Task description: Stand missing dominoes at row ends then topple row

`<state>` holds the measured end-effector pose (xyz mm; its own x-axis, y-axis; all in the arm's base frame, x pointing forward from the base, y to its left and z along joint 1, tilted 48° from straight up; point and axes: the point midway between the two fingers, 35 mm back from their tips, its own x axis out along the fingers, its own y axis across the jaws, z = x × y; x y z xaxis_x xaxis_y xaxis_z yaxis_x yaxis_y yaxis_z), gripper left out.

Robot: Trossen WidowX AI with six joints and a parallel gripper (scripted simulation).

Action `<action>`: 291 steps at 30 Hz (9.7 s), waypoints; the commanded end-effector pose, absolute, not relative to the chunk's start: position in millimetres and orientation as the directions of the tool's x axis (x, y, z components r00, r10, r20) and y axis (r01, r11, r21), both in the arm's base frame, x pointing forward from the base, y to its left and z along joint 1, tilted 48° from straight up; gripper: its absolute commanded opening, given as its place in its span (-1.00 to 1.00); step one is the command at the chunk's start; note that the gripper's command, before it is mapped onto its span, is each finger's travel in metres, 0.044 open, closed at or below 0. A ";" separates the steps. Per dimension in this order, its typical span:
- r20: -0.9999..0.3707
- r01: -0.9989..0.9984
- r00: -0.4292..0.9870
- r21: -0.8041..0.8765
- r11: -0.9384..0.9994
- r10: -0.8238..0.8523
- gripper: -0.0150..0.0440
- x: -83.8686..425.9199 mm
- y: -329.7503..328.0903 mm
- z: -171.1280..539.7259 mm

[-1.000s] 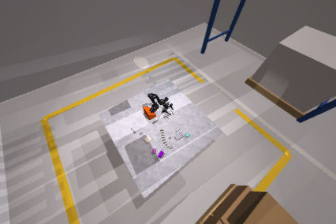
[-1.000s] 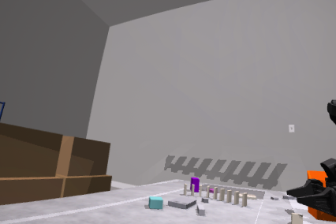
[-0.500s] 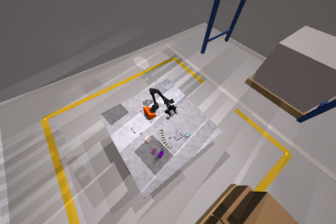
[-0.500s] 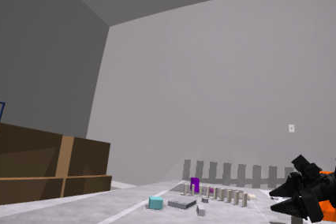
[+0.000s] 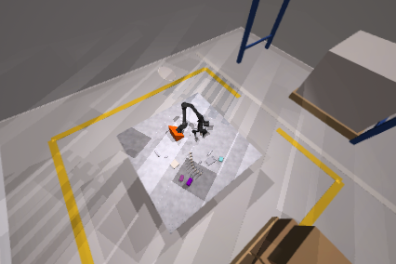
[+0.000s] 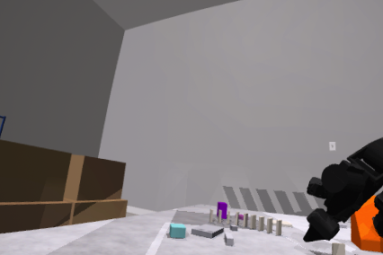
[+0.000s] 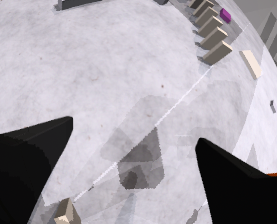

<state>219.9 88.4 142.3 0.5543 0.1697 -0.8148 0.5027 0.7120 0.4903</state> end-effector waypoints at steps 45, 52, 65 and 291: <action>-0.663 0.996 0.081 0.080 -0.037 0.744 1.00 190.9 125.3 172.9; -0.663 0.996 0.081 0.080 -0.037 0.744 1.00 191.7 132.6 166.9; -0.662 0.996 0.081 0.080 -0.037 0.745 0.29 192.0 136.6 163.7; -0.672 -0.880 0.081 0.299 0.370 0.736 -0.49 246.5 -78.6 40.2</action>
<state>246.3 -79.1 40.2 0.0785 0.7343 -0.6743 -0.8778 0.3715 0.3023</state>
